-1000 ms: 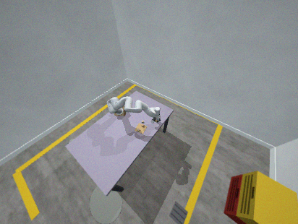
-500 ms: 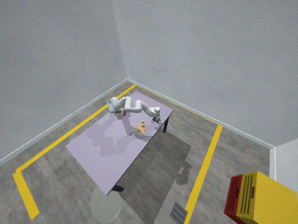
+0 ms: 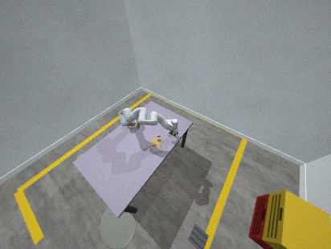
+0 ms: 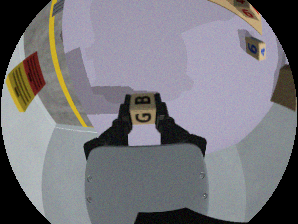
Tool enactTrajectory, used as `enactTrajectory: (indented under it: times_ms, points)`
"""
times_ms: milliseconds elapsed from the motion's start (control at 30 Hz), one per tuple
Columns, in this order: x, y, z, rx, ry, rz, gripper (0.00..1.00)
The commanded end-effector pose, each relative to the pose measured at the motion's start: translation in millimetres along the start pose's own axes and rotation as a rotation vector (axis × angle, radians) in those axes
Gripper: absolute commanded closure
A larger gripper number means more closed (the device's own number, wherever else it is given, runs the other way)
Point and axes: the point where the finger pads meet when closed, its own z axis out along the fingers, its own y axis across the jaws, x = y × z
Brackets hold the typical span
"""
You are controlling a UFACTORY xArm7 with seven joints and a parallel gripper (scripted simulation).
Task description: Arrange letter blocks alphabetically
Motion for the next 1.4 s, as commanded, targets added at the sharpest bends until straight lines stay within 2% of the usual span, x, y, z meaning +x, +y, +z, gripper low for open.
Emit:
enactTrajectory:
  times_ms: [0,667,800,1067,1133,1233,1367]
  points:
    - [-1,-1,-2,0.003,-0.003,0.000,0.73]
    - [-1,-1,-6,0.003,-0.003,0.000,0.73]
    - [-1,-1,-24,0.003,-0.003,0.000,0.73]
    - [-1,-1,-82,0.003,-0.003,0.000,0.73]
    - [-1,-1,-82,0.003,-0.003,0.000,0.73]
    - [-1,-1,-96,0.003,-0.003,0.000,0.73]
    - [-1,-1,-102,0.003,-0.003,0.000,0.73]
